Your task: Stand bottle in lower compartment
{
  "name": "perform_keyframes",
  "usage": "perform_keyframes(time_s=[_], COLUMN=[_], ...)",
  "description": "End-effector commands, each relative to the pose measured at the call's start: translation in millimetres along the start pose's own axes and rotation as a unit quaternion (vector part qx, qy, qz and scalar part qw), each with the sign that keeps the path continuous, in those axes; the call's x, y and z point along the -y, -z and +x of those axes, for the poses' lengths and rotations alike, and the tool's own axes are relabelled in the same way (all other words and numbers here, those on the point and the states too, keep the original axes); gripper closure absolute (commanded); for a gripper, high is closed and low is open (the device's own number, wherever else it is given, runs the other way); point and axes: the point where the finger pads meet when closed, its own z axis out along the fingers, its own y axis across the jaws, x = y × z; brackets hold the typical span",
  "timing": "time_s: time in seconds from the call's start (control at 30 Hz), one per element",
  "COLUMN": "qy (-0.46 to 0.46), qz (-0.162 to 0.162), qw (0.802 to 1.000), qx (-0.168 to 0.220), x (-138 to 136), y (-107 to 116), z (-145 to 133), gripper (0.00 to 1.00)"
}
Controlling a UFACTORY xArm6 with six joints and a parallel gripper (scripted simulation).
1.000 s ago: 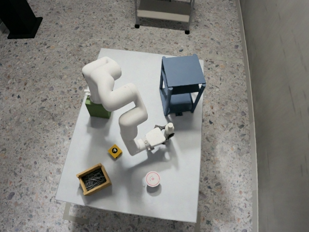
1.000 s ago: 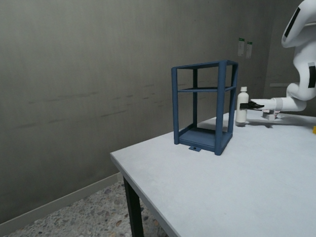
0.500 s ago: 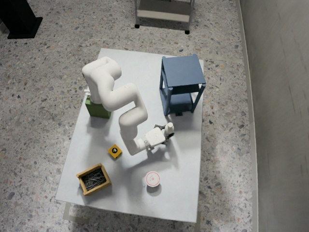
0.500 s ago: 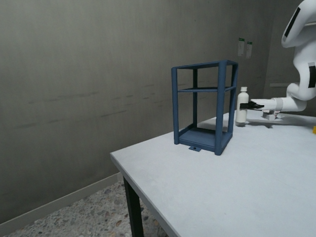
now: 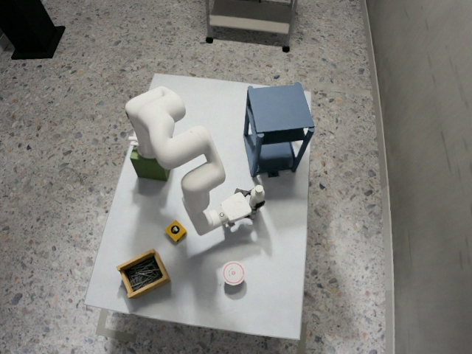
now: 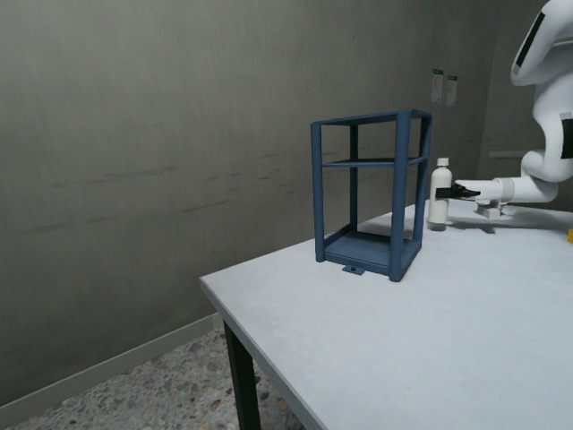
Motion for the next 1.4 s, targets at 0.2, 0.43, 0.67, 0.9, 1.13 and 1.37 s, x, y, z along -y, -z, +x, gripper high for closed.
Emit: perform_keyframes(time_s=[0.2,0.43,0.67,0.9,1.13,1.37], qy=[0.002,0.002,0.002,0.002,0.002,0.002], qz=[0.000,0.000,0.000,0.000,0.000,0.000], qw=[1.000,1.000,1.000,1.000,1.000,1.000], qx=[0.001,0.001,0.001,0.001,0.001,0.001], x=[-12,-20,-34,-51,-65,-85], y=[0,0,0,0,0,0], z=[-1,-1,-1,-1,-1,-1], gripper=[1.00,1.00,1.00,1.00,1.00,1.00])
